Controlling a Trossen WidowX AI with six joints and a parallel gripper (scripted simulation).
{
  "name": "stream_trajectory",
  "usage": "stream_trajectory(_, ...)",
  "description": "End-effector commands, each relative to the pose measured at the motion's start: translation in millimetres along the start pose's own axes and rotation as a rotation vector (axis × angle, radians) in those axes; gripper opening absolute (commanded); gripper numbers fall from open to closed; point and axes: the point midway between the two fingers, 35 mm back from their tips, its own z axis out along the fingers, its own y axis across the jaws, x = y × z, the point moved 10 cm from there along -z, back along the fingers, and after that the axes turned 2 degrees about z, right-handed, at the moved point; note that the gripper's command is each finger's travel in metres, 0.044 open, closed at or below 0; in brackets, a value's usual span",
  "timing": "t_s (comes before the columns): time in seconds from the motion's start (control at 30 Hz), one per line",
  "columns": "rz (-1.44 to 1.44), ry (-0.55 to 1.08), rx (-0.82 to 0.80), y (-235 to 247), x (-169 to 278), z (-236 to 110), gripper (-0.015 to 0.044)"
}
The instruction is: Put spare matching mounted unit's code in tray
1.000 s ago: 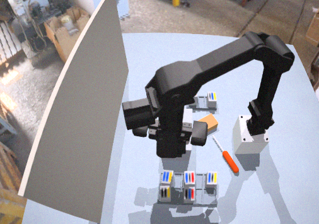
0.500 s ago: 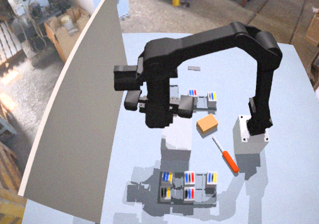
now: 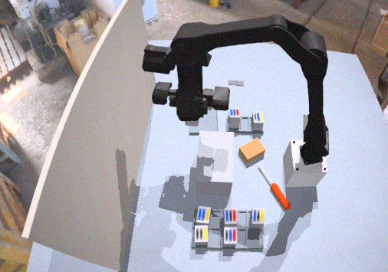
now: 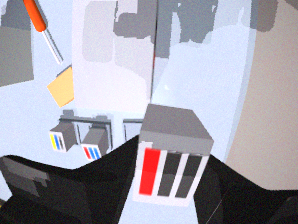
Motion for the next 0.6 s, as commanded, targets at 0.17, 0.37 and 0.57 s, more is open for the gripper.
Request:
stream_trajectory(0.17,-0.042,0.003,-0.002,-3.5,61.5,1.1,0.0)
stream_trajectory(0.37,-0.066,0.007,-0.006,1.0,100.8,2.3,0.0)
stream_trajectory(0.57,-0.08,0.009,-0.009,5.6,123.7,3.0,0.0)
